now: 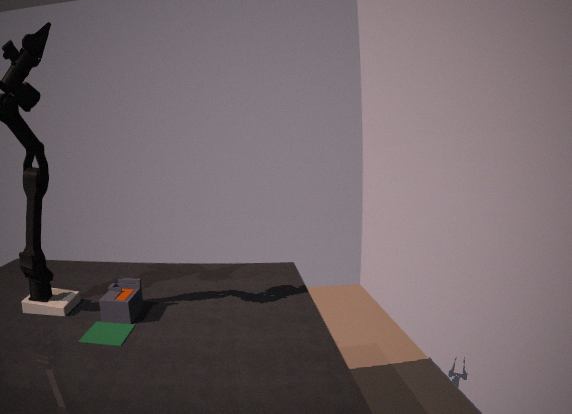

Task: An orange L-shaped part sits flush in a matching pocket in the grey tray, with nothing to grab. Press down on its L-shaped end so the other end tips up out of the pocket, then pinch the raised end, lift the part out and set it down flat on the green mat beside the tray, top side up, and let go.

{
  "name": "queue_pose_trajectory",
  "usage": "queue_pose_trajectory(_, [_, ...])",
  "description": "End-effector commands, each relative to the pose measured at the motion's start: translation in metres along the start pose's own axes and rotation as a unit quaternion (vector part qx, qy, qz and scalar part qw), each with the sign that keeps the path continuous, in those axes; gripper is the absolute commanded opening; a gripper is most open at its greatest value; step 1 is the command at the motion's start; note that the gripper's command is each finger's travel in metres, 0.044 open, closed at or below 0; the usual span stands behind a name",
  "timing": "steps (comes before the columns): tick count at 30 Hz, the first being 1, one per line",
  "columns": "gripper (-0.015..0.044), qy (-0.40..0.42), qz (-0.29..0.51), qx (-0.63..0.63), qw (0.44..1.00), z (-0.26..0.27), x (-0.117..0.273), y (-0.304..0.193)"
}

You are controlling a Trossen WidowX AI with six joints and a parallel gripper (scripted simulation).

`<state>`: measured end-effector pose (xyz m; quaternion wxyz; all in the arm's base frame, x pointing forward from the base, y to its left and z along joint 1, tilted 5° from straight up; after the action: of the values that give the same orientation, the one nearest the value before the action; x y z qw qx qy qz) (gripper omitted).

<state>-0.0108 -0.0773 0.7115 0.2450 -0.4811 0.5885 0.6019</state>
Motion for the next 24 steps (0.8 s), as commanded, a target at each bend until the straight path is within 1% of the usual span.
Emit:
queue_pose_trajectory(1, [0.0374,-0.002,-0.005,-0.002,1.000,-0.002,0.000,0.001])
queue_pose_trajectory(4, [0.0295,-0.011,-0.034,-0.015,0.999,-0.014,0.003,0.005])
queue_pose_trajectory(8, [0.0190,-0.048,-0.102,-0.058,0.992,-0.049,0.011,0.008])
queue_pose_trajectory(9, [0.0180,-0.061,-0.118,-0.063,0.989,-0.059,0.013,0.007])
queue_pose_trajectory(11, [0.0180,-0.108,-0.154,-0.080,0.979,-0.089,0.020,0.003])
queue_pose_trajectory(13, [0.0180,-0.136,-0.168,-0.108,0.970,-0.110,0.024,-0.010])
queue_pose_trajectory(17, [0.0180,-0.222,-0.186,-0.163,0.943,-0.156,0.033,-0.048])
queue_pose_trajectory(23, [0.0180,-0.370,-0.139,-0.209,0.894,-0.207,0.051,-0.128])
queue_pose_trajectory(24, [0.0180,-0.374,-0.131,-0.237,0.887,-0.208,0.049,-0.145])
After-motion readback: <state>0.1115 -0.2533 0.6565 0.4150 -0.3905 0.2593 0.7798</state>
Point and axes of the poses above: the point midway between the two fingers, 35 mm back from their tips, its own x axis back along the fingers, its own z axis across the jaws, y = z × x, the point moved 6 cm from there along x, back along the fingers, and after that the axes turned 9 degrees about x, right-handed, at the moved point
